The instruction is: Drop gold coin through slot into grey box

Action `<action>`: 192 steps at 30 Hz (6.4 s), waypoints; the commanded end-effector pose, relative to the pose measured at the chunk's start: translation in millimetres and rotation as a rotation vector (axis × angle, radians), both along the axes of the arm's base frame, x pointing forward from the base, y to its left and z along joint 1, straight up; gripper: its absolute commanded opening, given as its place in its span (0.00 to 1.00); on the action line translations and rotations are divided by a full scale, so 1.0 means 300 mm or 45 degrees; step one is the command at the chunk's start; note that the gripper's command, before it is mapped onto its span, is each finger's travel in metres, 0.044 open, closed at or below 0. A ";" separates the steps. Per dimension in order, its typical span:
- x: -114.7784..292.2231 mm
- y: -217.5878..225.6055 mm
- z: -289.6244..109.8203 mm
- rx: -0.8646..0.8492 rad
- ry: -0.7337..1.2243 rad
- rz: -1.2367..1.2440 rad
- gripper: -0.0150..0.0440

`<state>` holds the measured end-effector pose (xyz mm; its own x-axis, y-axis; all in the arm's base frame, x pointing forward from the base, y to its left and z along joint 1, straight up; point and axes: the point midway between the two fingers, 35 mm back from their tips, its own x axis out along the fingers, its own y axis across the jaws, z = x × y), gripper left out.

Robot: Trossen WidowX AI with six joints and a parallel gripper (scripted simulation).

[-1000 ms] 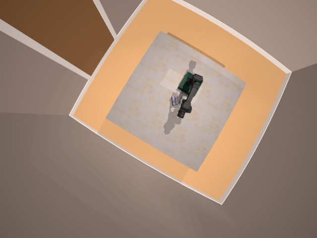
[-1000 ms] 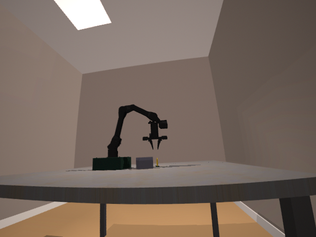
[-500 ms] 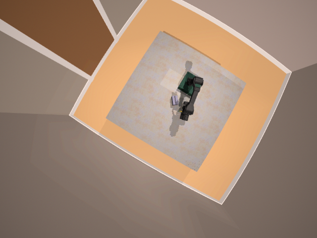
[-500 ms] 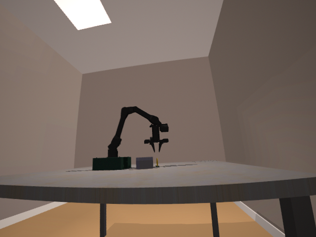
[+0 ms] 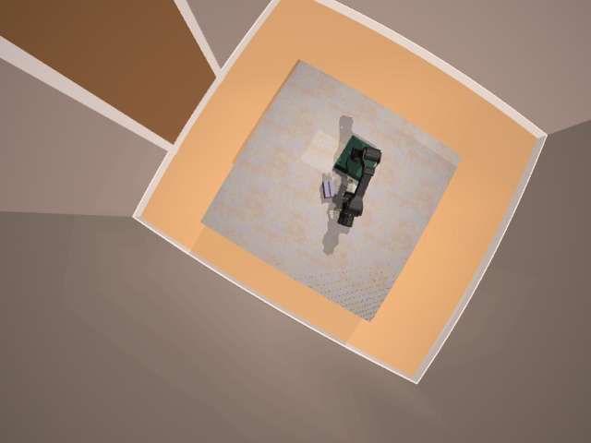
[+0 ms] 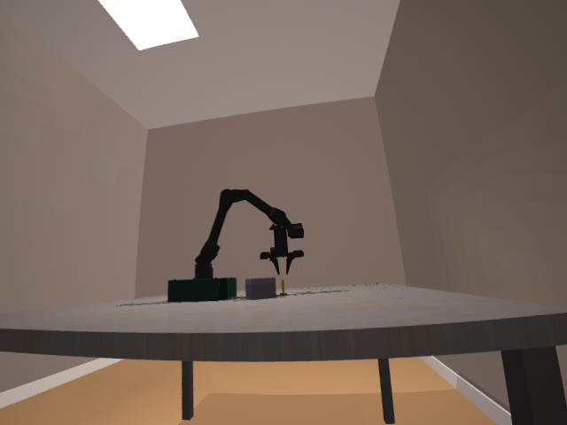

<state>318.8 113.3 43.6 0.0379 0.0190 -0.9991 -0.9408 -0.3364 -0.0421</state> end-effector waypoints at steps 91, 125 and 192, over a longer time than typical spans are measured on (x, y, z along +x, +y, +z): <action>0.005 0.004 -0.019 -0.008 0.013 -0.005 0.25; -0.011 -0.001 0.074 0.020 0.026 -0.858 0.25; -0.126 -0.354 0.076 0.030 0.031 -1.539 0.25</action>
<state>286.8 16.7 66.5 0.0224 0.0053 -0.9997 -0.6471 0.7623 -0.0105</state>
